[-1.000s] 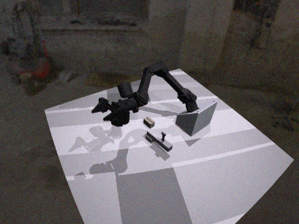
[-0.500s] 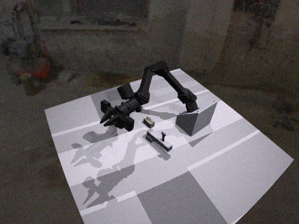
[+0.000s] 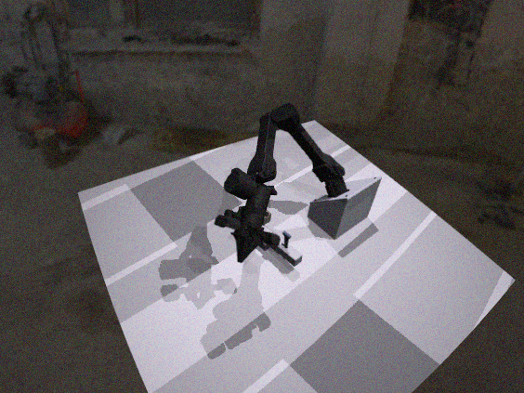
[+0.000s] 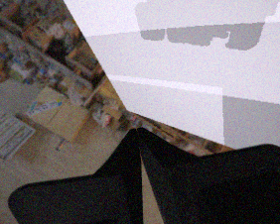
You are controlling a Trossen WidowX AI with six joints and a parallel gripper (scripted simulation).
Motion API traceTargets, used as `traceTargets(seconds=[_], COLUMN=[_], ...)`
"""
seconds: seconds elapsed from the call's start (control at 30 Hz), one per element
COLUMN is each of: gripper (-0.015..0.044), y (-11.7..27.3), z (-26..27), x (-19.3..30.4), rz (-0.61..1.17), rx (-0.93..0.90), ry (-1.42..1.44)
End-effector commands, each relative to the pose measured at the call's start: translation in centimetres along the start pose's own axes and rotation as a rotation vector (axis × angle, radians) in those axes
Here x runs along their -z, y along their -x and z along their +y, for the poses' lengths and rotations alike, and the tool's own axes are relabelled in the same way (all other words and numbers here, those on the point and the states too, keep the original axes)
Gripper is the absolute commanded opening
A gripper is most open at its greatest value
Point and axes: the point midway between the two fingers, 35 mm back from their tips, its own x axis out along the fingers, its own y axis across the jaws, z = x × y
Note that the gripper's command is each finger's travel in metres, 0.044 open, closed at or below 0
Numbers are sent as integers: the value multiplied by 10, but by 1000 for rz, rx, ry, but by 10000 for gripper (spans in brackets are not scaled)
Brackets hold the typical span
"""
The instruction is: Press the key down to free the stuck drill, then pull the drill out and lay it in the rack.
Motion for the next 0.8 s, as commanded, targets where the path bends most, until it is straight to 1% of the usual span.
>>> traceTargets(seconds=[0.0, 0.27, 0.47, 0.53, 0.77], gripper=[0, 0, 0, 0, 0], y=[18, 66, 115, 121, 121], z=[-78, -148, -183, -186, -186], x=[-7, -27, -52, -55, -55], rz=[-55, 17, 152, 174, 174], rx=[325, 717, 1039, 1076, 1076], ry=[483, 1095, 1558, 1609, 1609])
